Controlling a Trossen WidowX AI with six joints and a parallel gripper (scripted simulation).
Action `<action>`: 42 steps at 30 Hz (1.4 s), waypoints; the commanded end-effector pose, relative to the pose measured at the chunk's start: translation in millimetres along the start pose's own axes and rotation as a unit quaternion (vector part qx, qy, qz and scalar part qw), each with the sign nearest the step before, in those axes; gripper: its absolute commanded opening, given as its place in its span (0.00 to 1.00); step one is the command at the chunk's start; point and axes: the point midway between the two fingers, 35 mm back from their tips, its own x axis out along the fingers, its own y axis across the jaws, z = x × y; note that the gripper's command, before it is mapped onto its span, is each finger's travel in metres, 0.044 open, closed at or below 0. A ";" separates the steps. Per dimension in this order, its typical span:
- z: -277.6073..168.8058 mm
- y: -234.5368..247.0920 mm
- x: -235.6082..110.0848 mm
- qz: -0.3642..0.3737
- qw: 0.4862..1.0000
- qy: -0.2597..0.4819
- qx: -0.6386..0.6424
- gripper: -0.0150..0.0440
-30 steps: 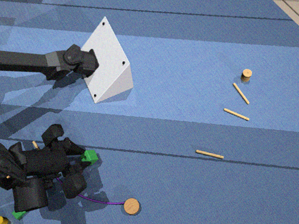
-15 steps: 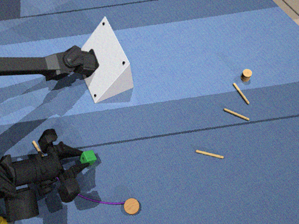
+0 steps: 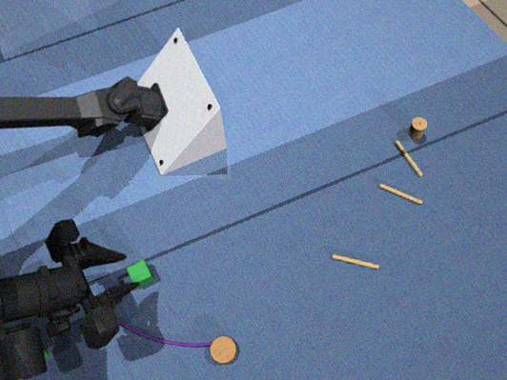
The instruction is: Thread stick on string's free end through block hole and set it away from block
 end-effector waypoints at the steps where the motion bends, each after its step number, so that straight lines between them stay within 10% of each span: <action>1: -7.6 -1.5 -29.6 0.006 1.000 -0.001 0.001 0.67; 16: -7.6 -1.5 -29.6 0.006 1.000 -0.001 0.001 0.67; 22: -13.6 -3.4 -10.8 -0.058 0.957 -0.076 -0.272 0.93; 33: -27.8 -3.9 13.5 -0.288 0.536 -0.143 -0.781 1.00; 42: -39.0 -0.6 15.5 -0.412 0.223 -0.109 -0.876 1.00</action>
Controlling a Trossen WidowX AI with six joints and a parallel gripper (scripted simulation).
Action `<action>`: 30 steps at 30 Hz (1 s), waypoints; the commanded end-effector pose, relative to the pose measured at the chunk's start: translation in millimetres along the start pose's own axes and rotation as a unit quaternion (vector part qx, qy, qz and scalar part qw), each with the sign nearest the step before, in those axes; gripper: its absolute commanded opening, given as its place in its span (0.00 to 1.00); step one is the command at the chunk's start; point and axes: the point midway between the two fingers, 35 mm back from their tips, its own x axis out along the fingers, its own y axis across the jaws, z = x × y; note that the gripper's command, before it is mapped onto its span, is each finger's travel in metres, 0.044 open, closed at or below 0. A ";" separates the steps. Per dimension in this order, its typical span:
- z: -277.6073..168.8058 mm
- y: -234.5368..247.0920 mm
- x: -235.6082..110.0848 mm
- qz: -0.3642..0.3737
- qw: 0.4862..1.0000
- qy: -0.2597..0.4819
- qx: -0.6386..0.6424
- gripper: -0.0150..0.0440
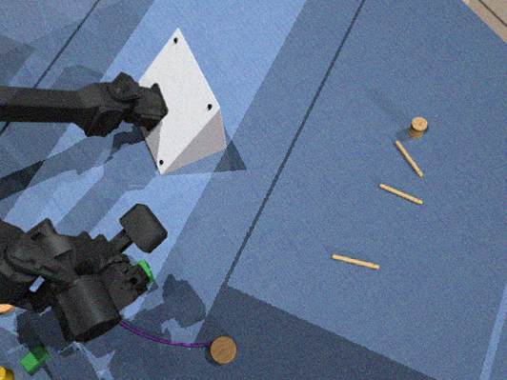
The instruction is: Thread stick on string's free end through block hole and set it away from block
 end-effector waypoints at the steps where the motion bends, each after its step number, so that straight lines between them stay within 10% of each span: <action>1: 4.2 12.6 -2.2 -0.162 0.885 0.047 -0.433 1.00; 26: 3.9 13.1 -2.0 -0.159 0.887 0.047 -0.431 1.00; 30: 3.9 13.1 -2.0 -0.159 0.887 0.047 -0.431 0.82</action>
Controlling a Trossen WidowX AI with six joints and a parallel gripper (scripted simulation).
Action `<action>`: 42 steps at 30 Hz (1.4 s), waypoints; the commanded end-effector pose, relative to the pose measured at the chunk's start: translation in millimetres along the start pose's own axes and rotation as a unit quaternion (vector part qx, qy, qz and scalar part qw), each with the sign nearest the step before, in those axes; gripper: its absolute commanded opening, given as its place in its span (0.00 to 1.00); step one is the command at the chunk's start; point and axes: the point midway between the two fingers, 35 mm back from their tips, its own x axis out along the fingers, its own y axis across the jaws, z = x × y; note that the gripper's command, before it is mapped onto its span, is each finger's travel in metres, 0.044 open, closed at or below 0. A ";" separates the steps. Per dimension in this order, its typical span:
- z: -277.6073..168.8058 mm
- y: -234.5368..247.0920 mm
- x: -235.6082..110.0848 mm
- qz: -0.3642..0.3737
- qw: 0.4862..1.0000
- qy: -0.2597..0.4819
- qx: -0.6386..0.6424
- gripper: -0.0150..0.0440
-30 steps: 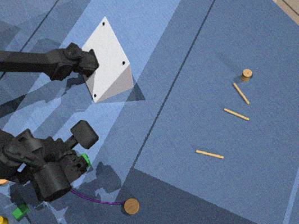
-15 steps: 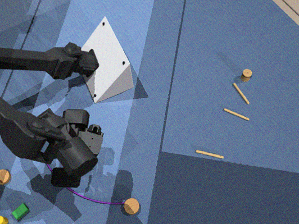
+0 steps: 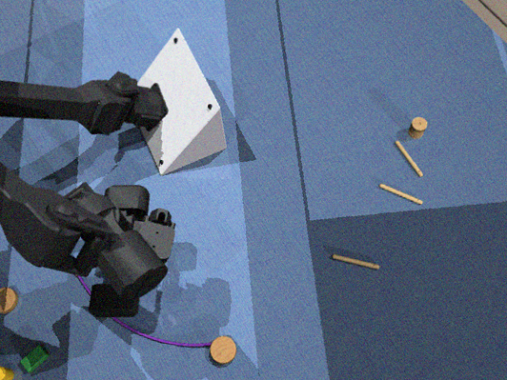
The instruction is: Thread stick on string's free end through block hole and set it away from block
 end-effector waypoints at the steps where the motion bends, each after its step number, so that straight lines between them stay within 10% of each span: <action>1: 0.0 0.0 0.0 0.000 1.000 0.000 0.000 0.78; 14: 0.0 0.0 0.0 0.000 1.000 0.000 0.000 0.67; 23: 0.0 0.0 0.0 0.000 1.000 0.000 0.000 0.26; 42: 0.0 0.0 0.0 0.000 1.000 0.000 0.000 0.25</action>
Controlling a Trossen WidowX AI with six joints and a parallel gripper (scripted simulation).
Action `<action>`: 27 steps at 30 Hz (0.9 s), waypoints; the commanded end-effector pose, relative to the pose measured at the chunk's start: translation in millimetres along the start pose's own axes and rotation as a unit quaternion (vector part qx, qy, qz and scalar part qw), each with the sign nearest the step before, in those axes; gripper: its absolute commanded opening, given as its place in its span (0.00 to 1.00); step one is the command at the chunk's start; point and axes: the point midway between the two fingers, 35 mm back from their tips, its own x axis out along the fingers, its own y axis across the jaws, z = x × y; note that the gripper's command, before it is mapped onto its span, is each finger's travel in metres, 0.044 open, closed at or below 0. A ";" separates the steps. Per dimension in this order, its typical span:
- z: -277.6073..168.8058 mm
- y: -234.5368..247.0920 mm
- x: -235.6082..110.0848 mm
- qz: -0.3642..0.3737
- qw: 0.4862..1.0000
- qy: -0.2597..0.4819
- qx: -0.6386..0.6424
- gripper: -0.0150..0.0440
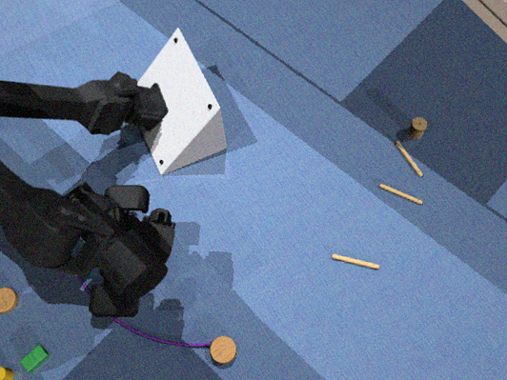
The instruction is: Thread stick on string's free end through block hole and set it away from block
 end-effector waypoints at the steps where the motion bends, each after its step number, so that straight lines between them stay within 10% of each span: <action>1: 0.0 0.0 0.0 0.000 1.000 0.000 0.000 0.30; 11: 0.0 0.0 0.0 0.000 1.000 0.000 0.000 0.67; 20: 0.0 0.0 0.0 0.000 1.000 0.000 0.000 0.26; 27: 0.0 0.0 0.0 0.000 1.000 0.000 0.000 0.25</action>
